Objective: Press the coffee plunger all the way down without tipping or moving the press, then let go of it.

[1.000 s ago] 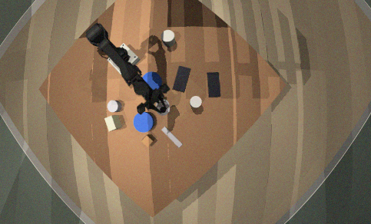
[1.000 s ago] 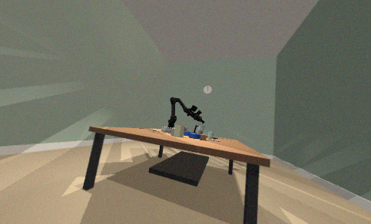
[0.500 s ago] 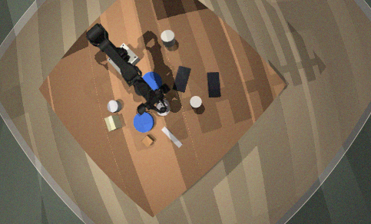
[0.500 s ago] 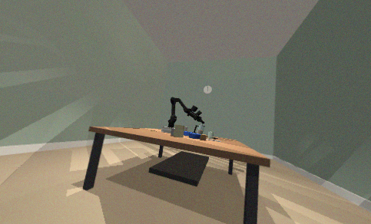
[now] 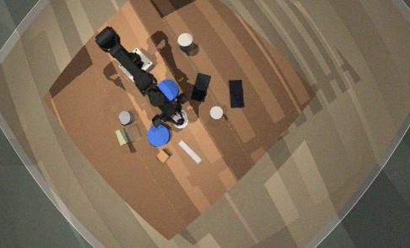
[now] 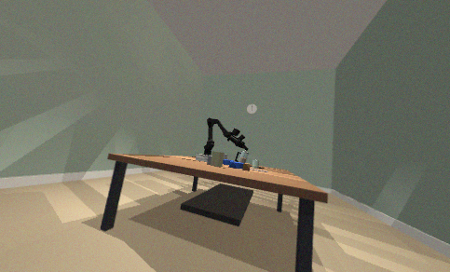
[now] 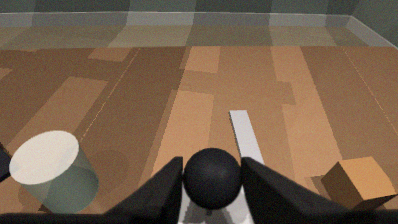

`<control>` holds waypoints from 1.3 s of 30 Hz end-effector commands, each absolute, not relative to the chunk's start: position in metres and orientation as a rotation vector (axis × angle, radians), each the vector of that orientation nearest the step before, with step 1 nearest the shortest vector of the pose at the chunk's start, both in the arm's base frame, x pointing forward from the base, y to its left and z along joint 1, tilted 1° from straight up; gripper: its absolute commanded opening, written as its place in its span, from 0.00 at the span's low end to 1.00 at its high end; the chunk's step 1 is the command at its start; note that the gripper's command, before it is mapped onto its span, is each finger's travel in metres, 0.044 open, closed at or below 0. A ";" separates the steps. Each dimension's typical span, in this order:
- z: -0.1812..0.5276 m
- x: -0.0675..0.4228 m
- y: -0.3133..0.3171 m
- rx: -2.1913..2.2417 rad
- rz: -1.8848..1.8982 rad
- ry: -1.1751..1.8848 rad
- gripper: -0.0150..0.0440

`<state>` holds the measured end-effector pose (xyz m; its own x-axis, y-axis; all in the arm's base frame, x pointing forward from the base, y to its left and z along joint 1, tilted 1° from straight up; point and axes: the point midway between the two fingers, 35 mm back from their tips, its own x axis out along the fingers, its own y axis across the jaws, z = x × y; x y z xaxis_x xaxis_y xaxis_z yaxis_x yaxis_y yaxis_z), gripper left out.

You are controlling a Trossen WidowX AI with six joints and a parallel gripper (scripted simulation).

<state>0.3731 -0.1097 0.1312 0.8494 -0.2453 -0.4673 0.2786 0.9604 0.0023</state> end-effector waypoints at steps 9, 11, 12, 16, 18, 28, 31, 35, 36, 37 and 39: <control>0.126 0.374 -0.110 0.079 -0.278 0.499 0.46; 0.131 0.374 -0.110 0.071 -0.276 0.485 0.46; 0.131 0.374 -0.110 0.071 -0.276 0.485 0.46; 0.131 0.374 -0.110 0.071 -0.276 0.485 0.46; 0.131 0.374 -0.110 0.071 -0.276 0.485 0.46; 0.131 0.374 -0.110 0.071 -0.276 0.485 0.91; 0.131 0.374 -0.110 0.071 -0.276 0.485 1.00; 0.137 0.372 -0.110 0.072 -0.276 0.486 1.00; 0.142 0.371 -0.109 0.072 -0.276 0.487 1.00; 0.150 0.368 -0.109 0.073 -0.277 0.489 1.00; 0.169 0.361 -0.107 0.075 -0.277 0.492 1.00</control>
